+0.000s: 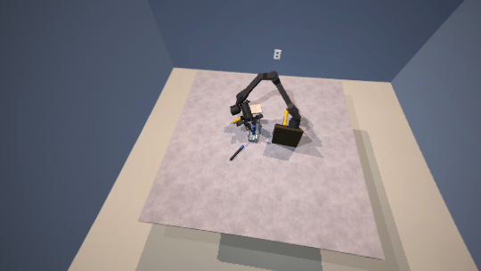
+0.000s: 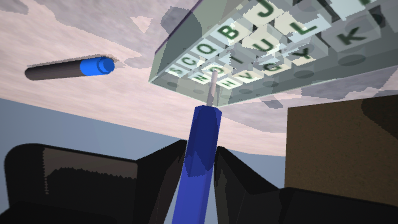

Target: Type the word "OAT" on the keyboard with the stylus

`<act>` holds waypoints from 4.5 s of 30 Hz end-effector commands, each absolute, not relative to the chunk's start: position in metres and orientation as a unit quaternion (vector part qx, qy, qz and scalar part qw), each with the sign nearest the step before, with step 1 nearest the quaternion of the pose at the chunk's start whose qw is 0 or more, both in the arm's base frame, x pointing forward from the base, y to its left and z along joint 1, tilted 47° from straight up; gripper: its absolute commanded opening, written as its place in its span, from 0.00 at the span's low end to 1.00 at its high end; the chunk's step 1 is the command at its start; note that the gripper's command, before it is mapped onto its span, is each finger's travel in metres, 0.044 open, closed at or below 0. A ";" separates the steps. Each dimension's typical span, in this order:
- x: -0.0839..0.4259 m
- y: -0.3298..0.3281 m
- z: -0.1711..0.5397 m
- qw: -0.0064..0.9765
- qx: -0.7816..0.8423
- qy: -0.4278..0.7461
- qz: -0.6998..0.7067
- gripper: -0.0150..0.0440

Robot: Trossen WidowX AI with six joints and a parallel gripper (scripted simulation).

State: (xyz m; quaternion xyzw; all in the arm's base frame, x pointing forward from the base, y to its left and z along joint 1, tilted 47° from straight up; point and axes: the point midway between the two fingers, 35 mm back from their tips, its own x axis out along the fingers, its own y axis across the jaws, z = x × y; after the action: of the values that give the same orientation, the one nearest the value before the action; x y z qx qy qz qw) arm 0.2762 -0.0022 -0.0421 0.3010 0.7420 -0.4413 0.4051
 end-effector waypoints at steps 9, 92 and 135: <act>0.276 -0.006 -0.046 0.406 0.299 0.743 -0.440 0.39; 0.266 -0.072 0.043 0.412 0.303 0.741 -0.434 0.39; 0.266 -0.073 0.043 0.412 0.303 0.741 -0.434 0.39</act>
State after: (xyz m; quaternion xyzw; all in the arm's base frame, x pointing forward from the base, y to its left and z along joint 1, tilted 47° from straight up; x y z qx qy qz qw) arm 0.2659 -0.0795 0.0365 0.3028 0.7421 -0.4346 0.4107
